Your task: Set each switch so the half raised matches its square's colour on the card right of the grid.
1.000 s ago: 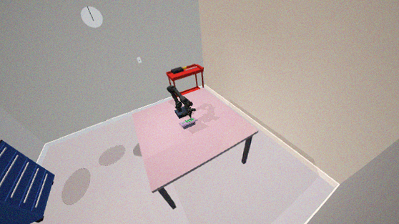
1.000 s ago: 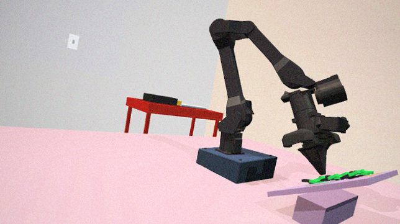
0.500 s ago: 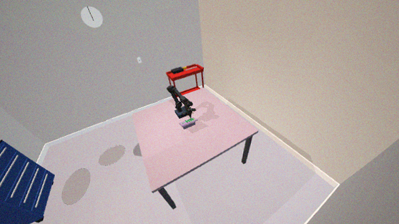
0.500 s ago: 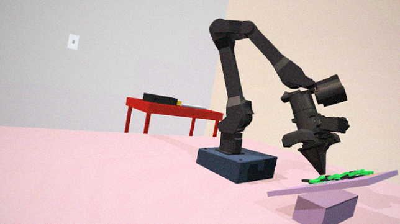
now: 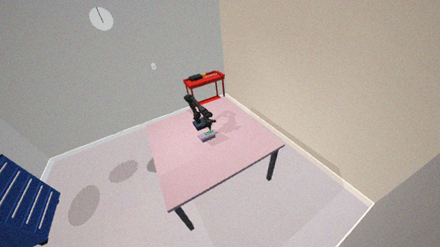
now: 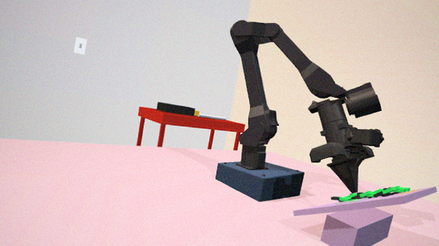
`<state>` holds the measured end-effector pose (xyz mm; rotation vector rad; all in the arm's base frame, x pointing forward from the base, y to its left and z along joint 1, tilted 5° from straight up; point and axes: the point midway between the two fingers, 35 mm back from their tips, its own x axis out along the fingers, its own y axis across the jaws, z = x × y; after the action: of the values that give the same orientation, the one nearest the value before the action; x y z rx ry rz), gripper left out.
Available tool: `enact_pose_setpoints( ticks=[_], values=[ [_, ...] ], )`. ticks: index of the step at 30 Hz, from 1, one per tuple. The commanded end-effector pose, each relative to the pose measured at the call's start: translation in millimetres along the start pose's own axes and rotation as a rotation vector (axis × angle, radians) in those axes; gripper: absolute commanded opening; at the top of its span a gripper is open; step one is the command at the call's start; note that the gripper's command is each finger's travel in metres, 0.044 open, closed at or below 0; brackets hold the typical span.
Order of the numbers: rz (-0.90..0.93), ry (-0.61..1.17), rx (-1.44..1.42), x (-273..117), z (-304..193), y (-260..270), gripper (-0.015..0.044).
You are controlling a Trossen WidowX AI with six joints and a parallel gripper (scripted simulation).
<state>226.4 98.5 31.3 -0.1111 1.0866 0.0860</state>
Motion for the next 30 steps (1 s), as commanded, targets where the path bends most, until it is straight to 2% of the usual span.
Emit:
enact_pose_setpoints(
  ticks=[1, 30],
  values=[
    [0.003, 0.005, -0.005, 1.1, -1.7, 0.3, 0.0000],
    [0.003, 0.005, -0.005, 5.0, -1.8, 0.3, 0.0000]
  ],
)
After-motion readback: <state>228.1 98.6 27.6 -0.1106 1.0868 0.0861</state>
